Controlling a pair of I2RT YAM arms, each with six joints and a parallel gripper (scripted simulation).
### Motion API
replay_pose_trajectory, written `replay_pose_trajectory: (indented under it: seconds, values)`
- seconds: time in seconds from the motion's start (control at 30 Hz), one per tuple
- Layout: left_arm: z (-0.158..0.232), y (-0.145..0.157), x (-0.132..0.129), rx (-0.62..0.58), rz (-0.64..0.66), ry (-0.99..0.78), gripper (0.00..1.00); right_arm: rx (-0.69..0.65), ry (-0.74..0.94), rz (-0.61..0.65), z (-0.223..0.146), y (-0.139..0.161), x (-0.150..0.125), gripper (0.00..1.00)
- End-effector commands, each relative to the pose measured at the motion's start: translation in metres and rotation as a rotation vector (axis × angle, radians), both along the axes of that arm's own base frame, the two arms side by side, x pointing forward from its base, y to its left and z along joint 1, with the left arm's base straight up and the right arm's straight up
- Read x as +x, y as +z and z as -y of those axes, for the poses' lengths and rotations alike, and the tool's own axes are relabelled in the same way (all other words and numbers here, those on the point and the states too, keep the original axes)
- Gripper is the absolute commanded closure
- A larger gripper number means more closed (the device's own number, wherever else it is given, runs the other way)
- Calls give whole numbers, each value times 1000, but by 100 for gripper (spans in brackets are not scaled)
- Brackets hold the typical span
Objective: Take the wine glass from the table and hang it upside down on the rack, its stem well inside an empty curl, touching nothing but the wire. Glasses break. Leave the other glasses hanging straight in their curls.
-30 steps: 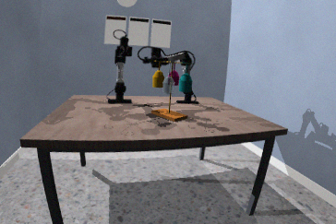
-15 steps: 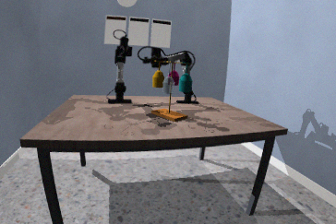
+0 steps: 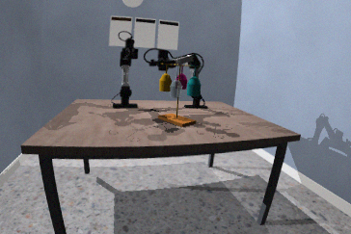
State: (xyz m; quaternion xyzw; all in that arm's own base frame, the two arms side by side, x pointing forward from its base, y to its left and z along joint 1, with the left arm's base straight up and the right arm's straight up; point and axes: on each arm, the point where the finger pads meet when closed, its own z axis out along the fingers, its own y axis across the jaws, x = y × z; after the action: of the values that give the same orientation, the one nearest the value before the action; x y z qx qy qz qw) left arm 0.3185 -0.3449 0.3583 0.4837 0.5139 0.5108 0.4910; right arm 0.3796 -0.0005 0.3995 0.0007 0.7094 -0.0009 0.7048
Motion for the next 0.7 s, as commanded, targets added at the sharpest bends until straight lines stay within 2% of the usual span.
replay_pose_trajectory:
  seconds: [0.0, 0.1, 0.37, 0.4, 0.5, 0.6, 0.67]
  values:
    - [-4, 9, -8, -23, 12, -6, 65, -10, -2, 31, 0, 13, -3, 84]
    - [-10, 17, -14, -45, 20, 5, 65, -10, -2, 31, 0, 13, -3, 84]
    - [-5, 5, -11, -4, 4, 1, 65, -10, -2, 31, 0, 13, -3, 84]
    - [-12, 16, -24, -46, 19, 15, 65, -10, -2, 31, 0, 13, -3, 84]
    - [-11, 15, -37, -45, 17, 23, 65, -10, -2, 31, 0, 13, -3, 84]
    - [-4, 12, -35, -36, 15, -7, 65, -10, -2, 31, 0, 13, -3, 84]
    - [-10, 14, -47, -50, 17, 18, 65, -10, -2, 31, 0, 13, -3, 84]
